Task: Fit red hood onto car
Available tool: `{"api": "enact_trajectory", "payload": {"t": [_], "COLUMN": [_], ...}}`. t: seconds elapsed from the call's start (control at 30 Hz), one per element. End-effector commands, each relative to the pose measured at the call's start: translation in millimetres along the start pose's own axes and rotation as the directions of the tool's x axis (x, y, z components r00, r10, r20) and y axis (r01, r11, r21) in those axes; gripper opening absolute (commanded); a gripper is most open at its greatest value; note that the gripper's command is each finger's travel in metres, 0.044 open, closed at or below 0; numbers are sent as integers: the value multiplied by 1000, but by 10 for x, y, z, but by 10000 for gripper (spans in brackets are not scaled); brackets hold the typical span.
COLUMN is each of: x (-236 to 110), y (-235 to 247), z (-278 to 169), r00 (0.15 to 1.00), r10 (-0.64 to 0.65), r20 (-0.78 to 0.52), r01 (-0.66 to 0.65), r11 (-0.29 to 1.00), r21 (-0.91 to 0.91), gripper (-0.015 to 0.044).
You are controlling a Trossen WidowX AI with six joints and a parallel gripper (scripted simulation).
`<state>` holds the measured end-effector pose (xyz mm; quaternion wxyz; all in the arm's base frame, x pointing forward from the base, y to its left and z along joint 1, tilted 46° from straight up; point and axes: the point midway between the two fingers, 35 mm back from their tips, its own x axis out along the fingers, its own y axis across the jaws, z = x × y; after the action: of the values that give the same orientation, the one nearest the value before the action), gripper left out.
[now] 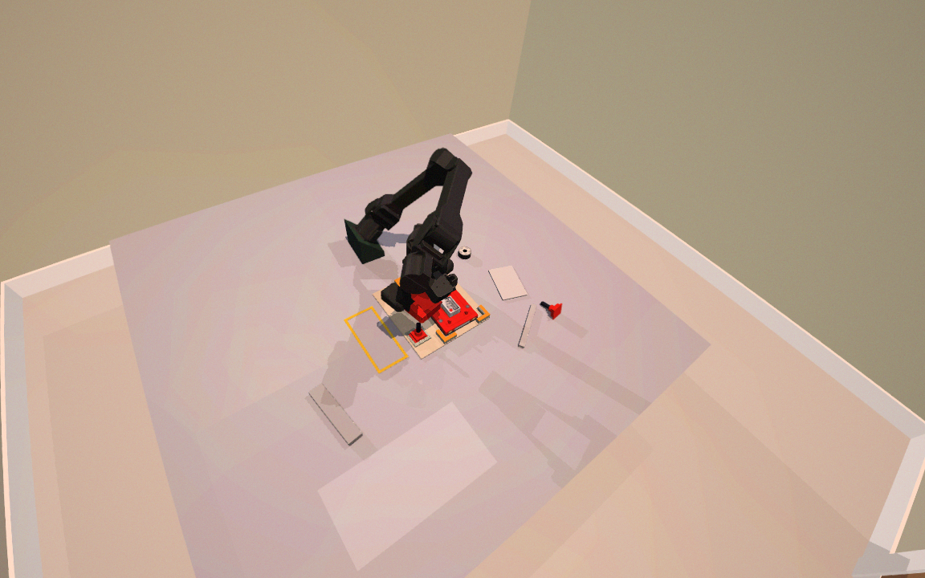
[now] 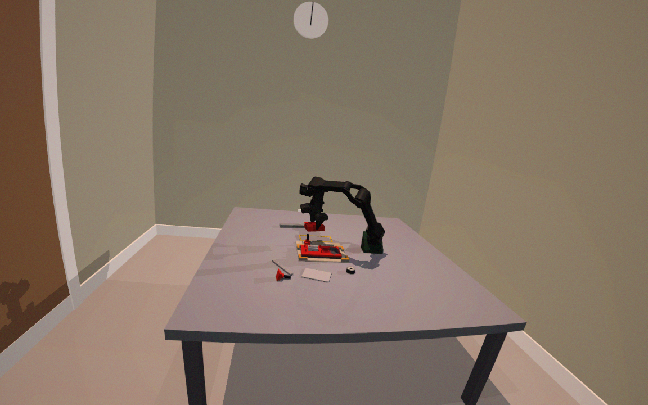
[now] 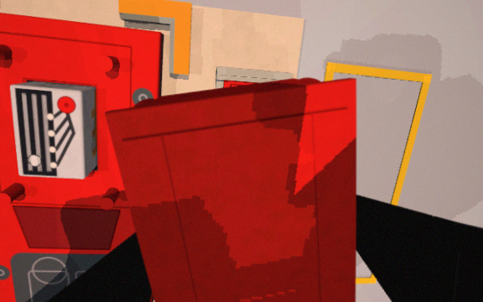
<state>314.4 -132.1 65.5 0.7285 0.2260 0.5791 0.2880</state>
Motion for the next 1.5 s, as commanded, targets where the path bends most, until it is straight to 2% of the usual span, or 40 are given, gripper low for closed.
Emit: {"api": "enact_trajectory", "payload": {"t": [0.0, 0.43, 0.73, 1.1, 1.47], "x": [-4, 12, 78, 503, 510], "y": [254, 927, 915, 942, 940], "z": [101, 287, 297, 338, 330], "r00": [1000, 1000, 1000, 1000, 1000], "r10": [6, 28, 28, 30, 30], "r20": [3, 5, 5, 6, 6], "r01": [-7, -28, -28, -30, -30], "r11": [997, 969, 969, 969, 969], "r21": [72, 245, 247, 246, 246], "gripper": [0, 0, 0, 0, 0]}}
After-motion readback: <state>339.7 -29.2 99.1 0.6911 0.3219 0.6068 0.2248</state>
